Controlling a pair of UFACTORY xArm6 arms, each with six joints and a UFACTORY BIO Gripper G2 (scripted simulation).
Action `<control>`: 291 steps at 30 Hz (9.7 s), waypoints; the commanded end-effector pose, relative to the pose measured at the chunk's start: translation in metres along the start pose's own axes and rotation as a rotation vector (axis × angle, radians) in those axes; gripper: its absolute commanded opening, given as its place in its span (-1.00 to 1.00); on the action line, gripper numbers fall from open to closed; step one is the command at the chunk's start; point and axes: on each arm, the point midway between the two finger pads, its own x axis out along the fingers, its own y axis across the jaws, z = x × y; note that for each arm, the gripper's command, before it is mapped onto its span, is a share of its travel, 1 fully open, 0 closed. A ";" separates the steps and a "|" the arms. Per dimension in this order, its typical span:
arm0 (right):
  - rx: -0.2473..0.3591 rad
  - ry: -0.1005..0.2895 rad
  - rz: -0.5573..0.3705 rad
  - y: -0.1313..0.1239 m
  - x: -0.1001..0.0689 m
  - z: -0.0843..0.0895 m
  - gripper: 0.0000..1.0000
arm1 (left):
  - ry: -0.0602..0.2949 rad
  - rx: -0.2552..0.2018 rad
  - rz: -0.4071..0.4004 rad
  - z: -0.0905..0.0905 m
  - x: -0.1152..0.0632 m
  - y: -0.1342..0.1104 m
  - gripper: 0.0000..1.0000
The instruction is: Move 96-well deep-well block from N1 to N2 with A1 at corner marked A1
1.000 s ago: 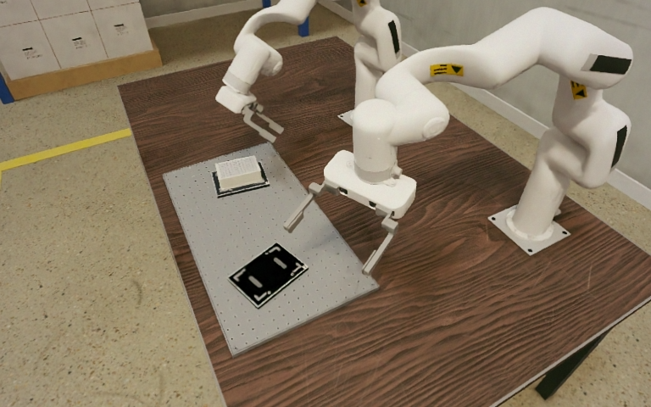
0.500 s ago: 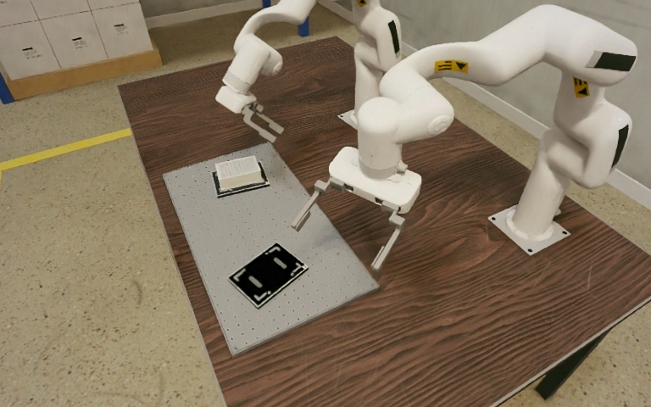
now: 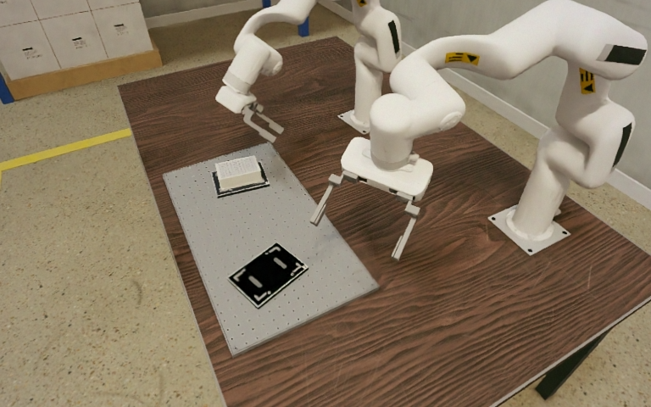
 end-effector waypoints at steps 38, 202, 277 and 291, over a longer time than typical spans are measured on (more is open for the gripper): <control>-0.004 0.003 0.000 -0.001 -0.001 0.001 1.00 | 0.723 -0.165 0.238 -0.114 -0.243 0.056 1.00; -0.004 0.003 0.000 -0.001 -0.001 0.001 1.00 | 1.007 -0.949 0.738 -0.071 -0.253 0.217 1.00; 0.693 0.170 -1.941 -0.012 -0.165 0.026 -0.25 | 1.007 -0.949 0.738 -0.071 -0.253 0.217 1.00; 0.860 0.262 -2.230 0.036 -0.175 0.031 -0.25 | 1.007 -0.949 0.738 -0.071 -0.253 0.217 1.00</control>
